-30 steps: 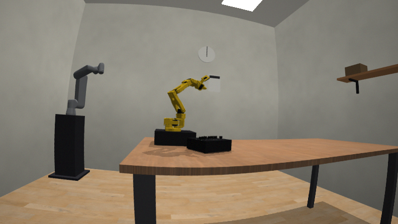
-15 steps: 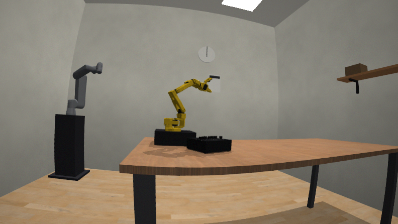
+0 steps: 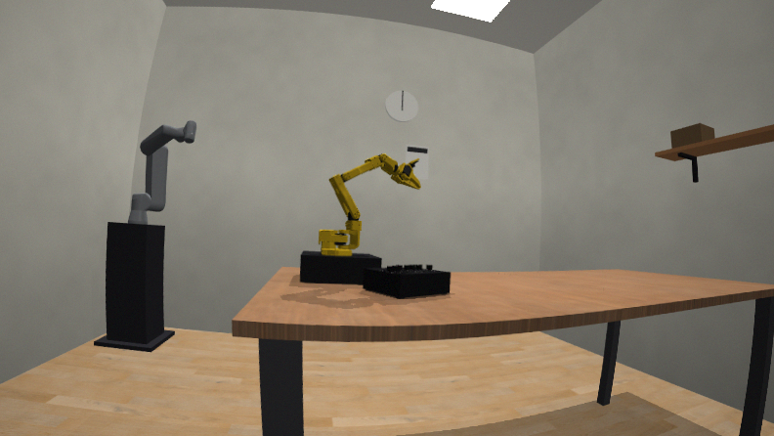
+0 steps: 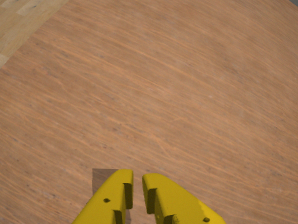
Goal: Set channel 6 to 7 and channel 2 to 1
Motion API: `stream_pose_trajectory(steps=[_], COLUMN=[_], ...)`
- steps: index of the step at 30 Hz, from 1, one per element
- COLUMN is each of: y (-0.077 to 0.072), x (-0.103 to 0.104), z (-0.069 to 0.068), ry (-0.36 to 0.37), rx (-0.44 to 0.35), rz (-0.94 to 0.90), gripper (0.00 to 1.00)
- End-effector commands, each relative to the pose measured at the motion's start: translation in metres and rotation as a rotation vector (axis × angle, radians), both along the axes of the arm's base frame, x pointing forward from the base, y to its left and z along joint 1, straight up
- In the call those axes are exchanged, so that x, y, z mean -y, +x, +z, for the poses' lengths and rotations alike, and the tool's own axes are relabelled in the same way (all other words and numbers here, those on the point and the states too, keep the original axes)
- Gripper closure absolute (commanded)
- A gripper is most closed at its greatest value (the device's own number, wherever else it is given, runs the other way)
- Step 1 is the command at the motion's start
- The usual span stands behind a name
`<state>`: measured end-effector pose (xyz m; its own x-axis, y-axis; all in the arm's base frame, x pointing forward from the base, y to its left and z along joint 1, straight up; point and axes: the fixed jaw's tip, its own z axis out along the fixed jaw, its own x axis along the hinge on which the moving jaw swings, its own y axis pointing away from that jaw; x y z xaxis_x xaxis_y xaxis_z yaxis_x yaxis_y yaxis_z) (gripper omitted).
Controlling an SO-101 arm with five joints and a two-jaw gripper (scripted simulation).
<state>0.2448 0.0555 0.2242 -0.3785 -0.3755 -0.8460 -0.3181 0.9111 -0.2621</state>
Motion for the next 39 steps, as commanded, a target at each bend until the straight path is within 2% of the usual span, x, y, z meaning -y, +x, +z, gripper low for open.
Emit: stream_pose_trajectory(steps=[1, 3, 5, 13, 20, 22, 27, 33, 37, 39], y=[0.003, 0.003, 0.003, -0.002, -0.013, -0.013, -0.024, -0.04, -0.051, -0.051], x=[0.019, 0.029, 0.029, 0.069, 0.102, 0.102, 0.124, 0.146, 0.159, 0.159], z=[-0.01, -0.015, -0.015, -0.037, -0.053, -0.053, -0.064, -0.074, -0.081, -0.081], ry=[-0.164, -0.242, -0.242, -0.532, -0.745, -0.745, -0.867, -0.978, -1.033, -1.033], rx=[-0.039, -0.062, -0.062, -0.183, -0.31, -0.31, -0.404, -0.507, -0.568, -0.568], rz=[0.016, 0.025, 0.025, 0.095, 0.197, 0.197, 0.291, 0.422, 0.516, 0.516], gripper=[1.0, 1.0, 1.0, 1.0, 1.0, 1.0, 1.0, 1.0, 1.0, 1.0])
